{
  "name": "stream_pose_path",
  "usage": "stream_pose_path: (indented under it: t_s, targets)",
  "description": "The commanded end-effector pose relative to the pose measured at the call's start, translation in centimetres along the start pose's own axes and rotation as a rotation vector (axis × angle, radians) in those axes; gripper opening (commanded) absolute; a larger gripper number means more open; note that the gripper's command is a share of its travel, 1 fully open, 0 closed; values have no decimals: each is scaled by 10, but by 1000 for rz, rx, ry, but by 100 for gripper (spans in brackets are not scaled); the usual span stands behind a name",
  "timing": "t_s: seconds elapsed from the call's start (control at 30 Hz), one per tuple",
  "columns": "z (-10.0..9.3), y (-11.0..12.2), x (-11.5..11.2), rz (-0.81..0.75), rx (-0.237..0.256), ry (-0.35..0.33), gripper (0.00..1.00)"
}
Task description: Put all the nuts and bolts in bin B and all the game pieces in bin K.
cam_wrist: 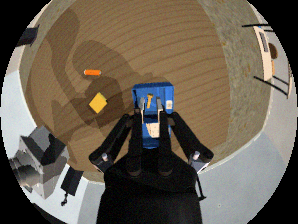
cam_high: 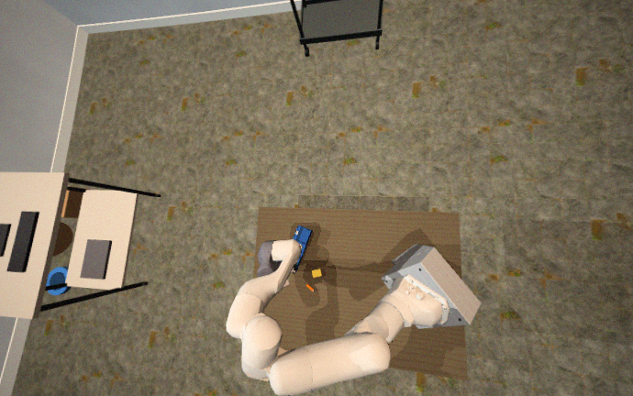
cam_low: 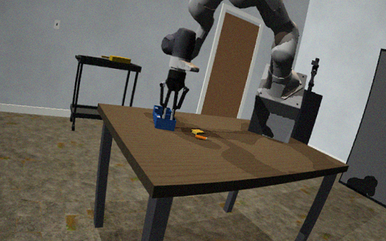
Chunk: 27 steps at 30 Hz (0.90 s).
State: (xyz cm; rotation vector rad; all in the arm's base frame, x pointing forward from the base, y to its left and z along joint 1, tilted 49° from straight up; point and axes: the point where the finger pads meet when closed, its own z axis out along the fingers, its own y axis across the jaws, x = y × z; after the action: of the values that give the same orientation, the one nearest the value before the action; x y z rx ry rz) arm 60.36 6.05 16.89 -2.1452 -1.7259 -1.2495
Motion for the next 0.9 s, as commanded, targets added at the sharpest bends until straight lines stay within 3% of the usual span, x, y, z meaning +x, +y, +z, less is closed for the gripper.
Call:
stream_pose_path:
  t_s: [0.0,0.87]
  targets:
    - [1,1,1,-8,-1,1,18]
    - [-26,1,1,-8,-1,1,18]
